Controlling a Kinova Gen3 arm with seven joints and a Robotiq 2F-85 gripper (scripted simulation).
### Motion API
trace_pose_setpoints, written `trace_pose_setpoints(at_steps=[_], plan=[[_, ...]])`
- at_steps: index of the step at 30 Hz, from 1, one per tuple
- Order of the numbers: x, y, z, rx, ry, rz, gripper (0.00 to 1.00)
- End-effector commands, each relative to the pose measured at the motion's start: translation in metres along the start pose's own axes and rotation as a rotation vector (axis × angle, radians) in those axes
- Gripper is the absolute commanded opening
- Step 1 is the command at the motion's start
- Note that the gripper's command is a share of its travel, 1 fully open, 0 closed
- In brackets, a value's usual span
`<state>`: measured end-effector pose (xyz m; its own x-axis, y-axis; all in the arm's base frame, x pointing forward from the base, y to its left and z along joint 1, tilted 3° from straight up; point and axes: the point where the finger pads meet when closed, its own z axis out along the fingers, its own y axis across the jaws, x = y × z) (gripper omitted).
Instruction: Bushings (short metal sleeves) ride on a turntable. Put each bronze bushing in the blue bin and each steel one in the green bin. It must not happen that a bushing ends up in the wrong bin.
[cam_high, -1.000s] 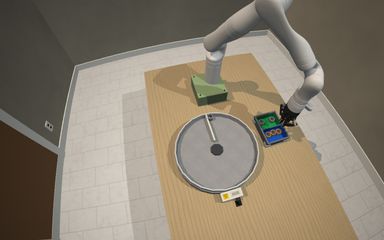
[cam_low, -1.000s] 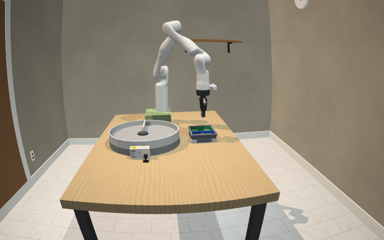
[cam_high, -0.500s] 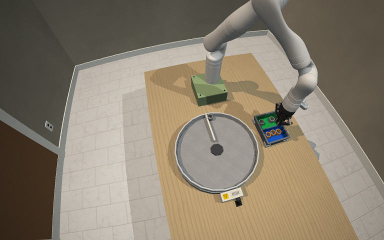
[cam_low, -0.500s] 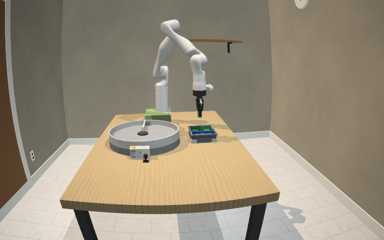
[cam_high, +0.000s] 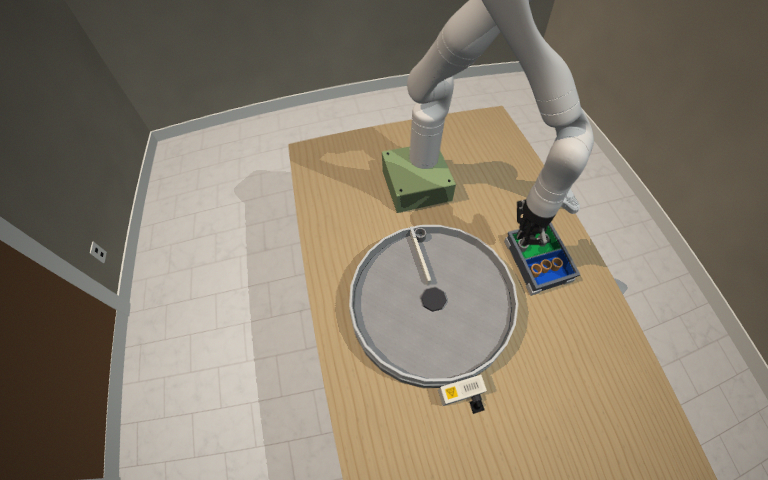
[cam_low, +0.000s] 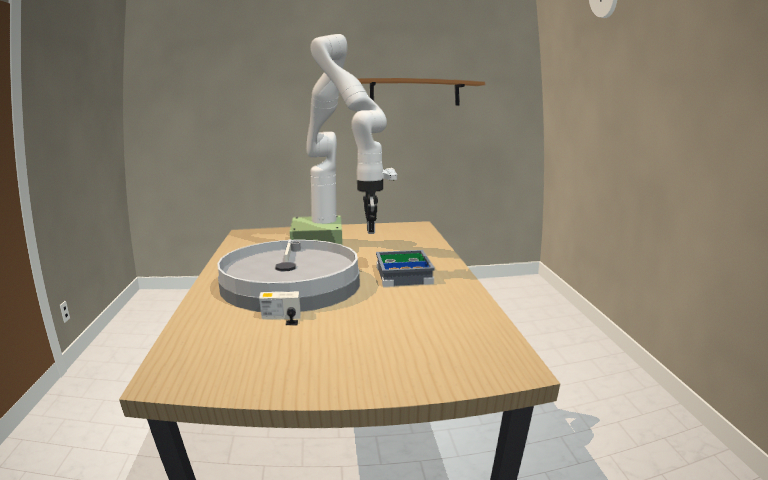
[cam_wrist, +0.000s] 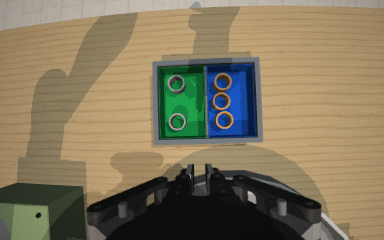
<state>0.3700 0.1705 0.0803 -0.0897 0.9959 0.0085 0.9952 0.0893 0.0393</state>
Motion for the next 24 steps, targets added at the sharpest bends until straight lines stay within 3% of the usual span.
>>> trace_pose_setpoints(at_steps=[1, 4, 7, 12, 17, 22, 24], plan=[[-0.017, -0.004, -0.004, -0.008, 0.001, 0.013, 0.14], [-0.045, -0.019, -0.003, -0.008, 0.001, 0.013, 0.14], [-0.045, -0.019, -0.003, -0.008, 0.001, 0.013, 0.14], [-0.092, -0.043, -0.001, -0.008, 0.001, 0.013, 0.14], [-0.092, -0.043, -0.001, -0.008, 0.001, 0.013, 0.14], [-0.139, -0.068, 0.000, -0.008, 0.001, 0.013, 0.14], [-0.139, -0.068, 0.000, -0.008, 0.001, 0.013, 0.14]])
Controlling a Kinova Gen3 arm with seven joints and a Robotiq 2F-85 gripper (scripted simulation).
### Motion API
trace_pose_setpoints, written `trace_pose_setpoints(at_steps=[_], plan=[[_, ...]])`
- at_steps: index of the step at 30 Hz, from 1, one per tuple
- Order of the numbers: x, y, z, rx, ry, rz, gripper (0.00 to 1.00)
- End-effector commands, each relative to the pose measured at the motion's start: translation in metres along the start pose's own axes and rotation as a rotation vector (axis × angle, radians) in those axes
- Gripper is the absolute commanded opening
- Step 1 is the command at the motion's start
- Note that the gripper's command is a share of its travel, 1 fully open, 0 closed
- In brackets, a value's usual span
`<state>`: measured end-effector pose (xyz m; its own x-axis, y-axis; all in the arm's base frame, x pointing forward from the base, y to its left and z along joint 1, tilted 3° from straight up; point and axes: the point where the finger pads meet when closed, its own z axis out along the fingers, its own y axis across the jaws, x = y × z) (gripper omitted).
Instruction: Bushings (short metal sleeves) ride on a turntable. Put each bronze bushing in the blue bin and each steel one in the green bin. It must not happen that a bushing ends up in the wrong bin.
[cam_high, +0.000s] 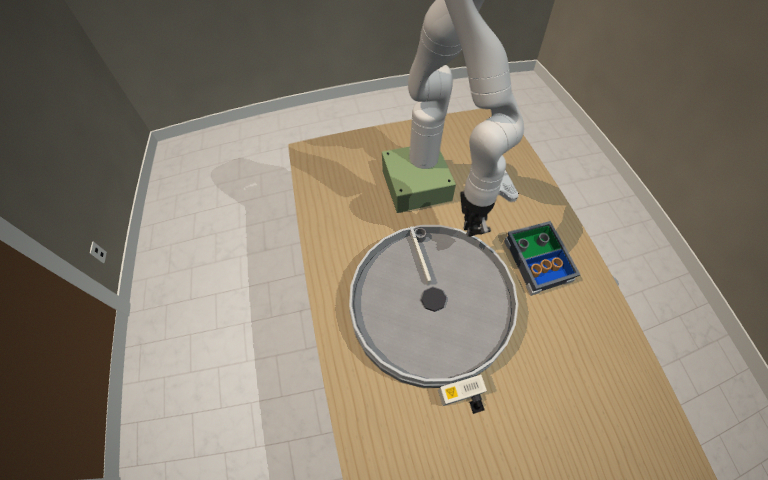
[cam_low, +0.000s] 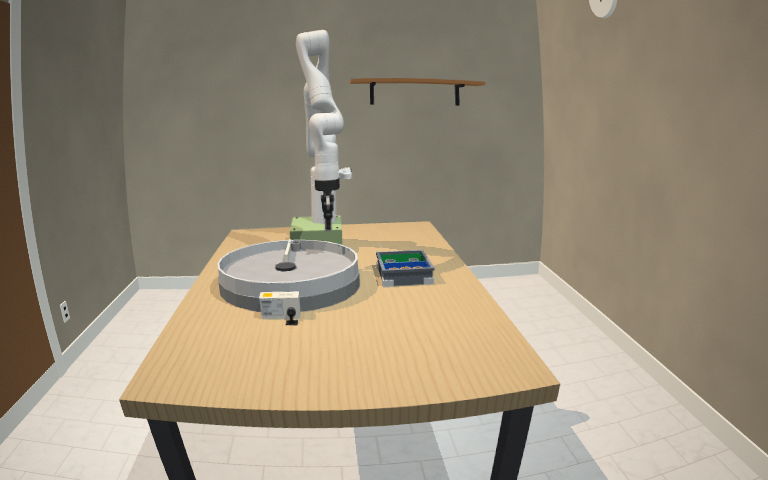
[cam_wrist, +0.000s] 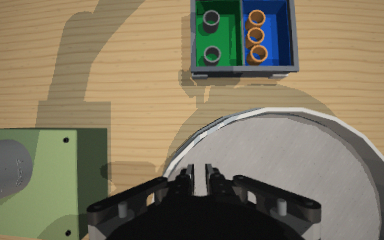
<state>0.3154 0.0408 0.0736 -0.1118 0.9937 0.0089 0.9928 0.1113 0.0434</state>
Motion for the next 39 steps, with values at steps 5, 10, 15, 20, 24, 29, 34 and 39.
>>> trace_pose_setpoints(at_steps=[5, 10, 15, 20, 24, 29, 34, 39], plan=[[-0.052, -0.023, -0.002, -0.004, -0.001, 0.035, 0.14], [-0.061, -0.028, -0.001, -0.005, -0.001, 0.035, 0.14], [-0.098, -0.048, 0.000, -0.005, 0.000, 0.035, 0.14], [-0.108, -0.053, 0.000, -0.005, 0.000, 0.035, 0.14], [-0.108, -0.053, 0.000, -0.005, 0.000, 0.035, 0.14], [-0.107, -0.053, 0.003, -0.005, -0.001, 0.033, 0.14], [-0.107, -0.053, 0.015, -0.004, -0.001, 0.033, 0.14], [-0.108, -0.053, 0.024, -0.004, -0.001, 0.034, 0.14]])
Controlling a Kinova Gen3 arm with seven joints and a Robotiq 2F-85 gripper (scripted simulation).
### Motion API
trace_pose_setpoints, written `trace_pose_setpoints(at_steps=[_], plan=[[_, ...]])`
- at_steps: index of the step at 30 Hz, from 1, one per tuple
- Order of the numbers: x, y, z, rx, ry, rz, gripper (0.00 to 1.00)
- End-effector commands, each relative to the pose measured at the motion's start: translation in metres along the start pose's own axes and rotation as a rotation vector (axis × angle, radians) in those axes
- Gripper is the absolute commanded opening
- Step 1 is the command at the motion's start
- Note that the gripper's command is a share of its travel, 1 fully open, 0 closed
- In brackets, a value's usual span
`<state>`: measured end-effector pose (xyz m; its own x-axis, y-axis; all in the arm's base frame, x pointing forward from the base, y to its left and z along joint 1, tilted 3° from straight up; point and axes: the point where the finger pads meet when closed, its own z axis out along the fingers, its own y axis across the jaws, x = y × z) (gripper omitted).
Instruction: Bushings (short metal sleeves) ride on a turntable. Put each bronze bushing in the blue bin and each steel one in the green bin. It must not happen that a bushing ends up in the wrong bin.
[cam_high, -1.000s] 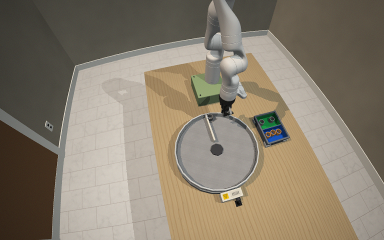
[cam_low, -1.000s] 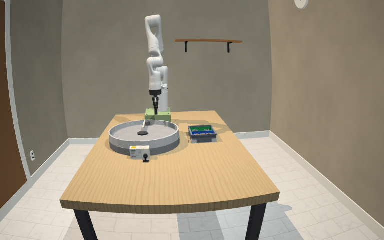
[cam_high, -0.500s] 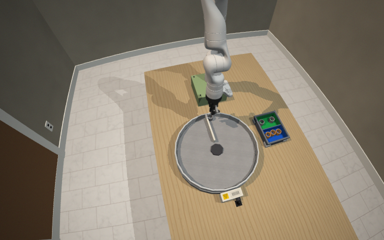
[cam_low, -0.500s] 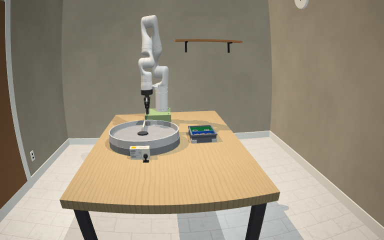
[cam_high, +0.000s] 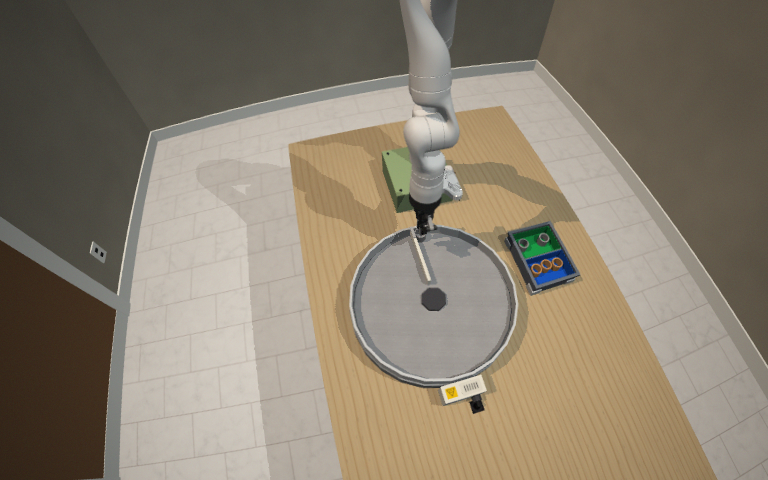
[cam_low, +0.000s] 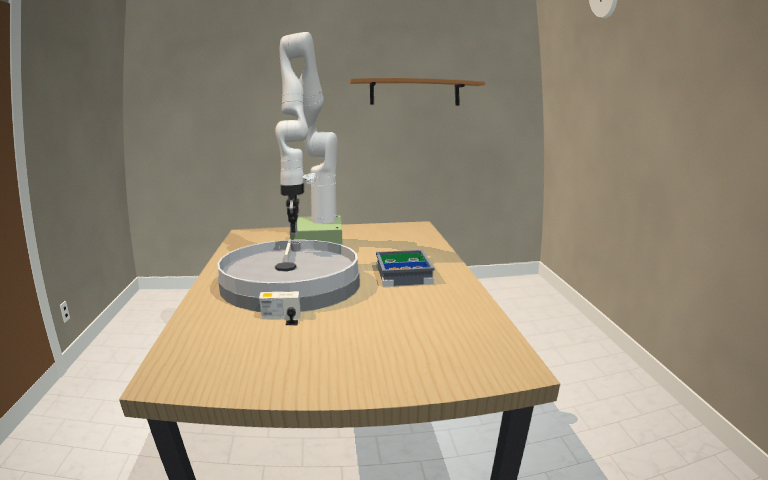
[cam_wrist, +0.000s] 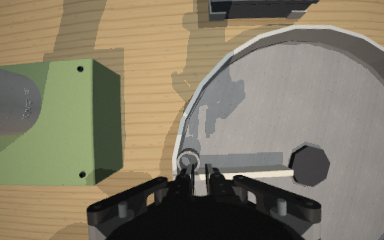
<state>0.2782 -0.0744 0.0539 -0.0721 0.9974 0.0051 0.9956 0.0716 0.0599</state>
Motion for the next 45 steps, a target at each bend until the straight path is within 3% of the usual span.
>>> trace_pose_setpoints(at_steps=[1, 7, 12, 24, 45], plan=[[0.003, -0.003, 0.010, 0.013, 0.004, -0.005, 0.14], [0.003, -0.003, 0.013, 0.013, 0.004, -0.005, 0.14], [0.002, -0.003, 0.028, 0.013, 0.004, -0.004, 0.14], [0.002, -0.003, 0.028, 0.013, 0.004, -0.004, 0.14], [0.002, -0.004, 0.045, 0.013, 0.004, -0.004, 0.14]])
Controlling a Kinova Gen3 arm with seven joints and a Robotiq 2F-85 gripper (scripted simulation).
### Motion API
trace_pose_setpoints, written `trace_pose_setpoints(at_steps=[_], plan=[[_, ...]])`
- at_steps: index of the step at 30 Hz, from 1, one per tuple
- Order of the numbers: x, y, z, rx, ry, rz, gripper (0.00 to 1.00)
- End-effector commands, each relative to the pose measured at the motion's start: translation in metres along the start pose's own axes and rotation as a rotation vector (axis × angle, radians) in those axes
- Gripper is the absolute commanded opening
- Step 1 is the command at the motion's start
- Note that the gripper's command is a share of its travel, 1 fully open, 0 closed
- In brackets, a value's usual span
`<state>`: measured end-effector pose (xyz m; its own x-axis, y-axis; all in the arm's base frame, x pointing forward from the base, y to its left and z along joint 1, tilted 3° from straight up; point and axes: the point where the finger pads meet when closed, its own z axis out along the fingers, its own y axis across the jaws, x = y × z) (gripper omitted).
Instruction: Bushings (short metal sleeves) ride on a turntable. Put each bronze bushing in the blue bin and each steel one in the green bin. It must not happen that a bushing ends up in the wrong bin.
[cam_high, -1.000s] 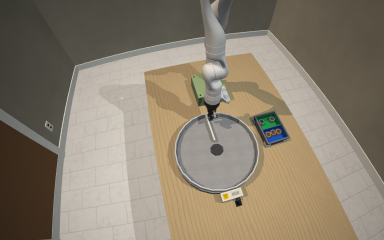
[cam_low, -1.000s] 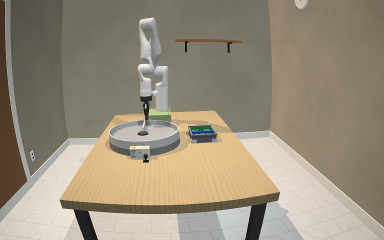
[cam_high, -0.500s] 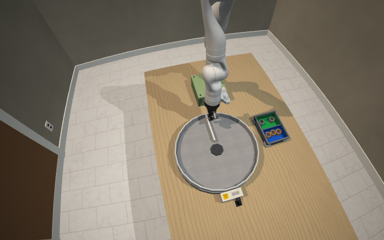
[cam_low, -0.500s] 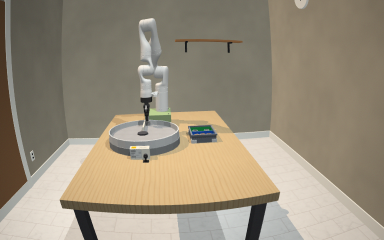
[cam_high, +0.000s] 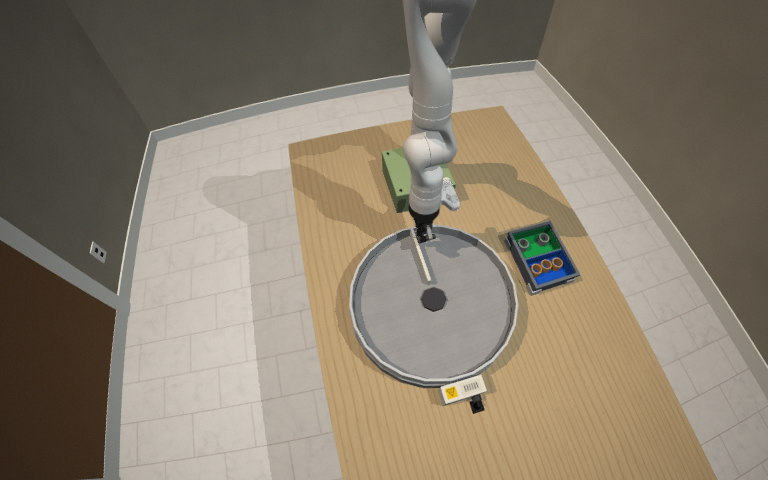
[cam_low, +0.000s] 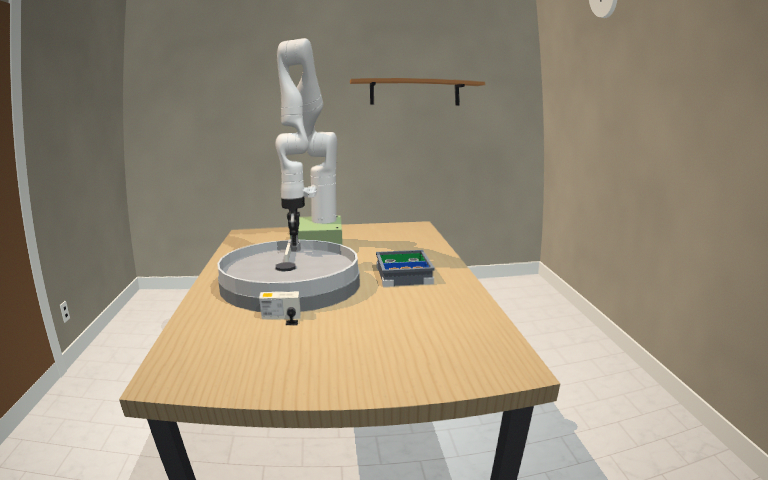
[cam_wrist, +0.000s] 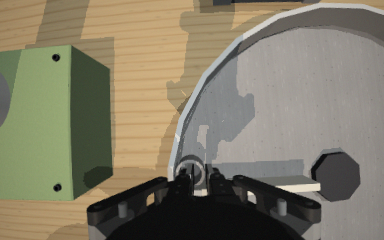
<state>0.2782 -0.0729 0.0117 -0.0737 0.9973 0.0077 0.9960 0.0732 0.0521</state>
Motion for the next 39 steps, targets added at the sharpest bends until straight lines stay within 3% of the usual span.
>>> trace_pose_setpoints(at_steps=[1, 21, 22, 39], plan=[[0.0010, -0.0012, 0.0043, 0.005, 0.001, -0.003, 0.14], [0.0011, -0.0013, 0.0125, 0.005, 0.001, -0.003, 0.14], [0.0009, -0.0011, 0.0123, 0.004, 0.001, -0.002, 0.00], [0.0010, -0.0010, 0.0123, 0.004, 0.001, -0.002, 0.00]])
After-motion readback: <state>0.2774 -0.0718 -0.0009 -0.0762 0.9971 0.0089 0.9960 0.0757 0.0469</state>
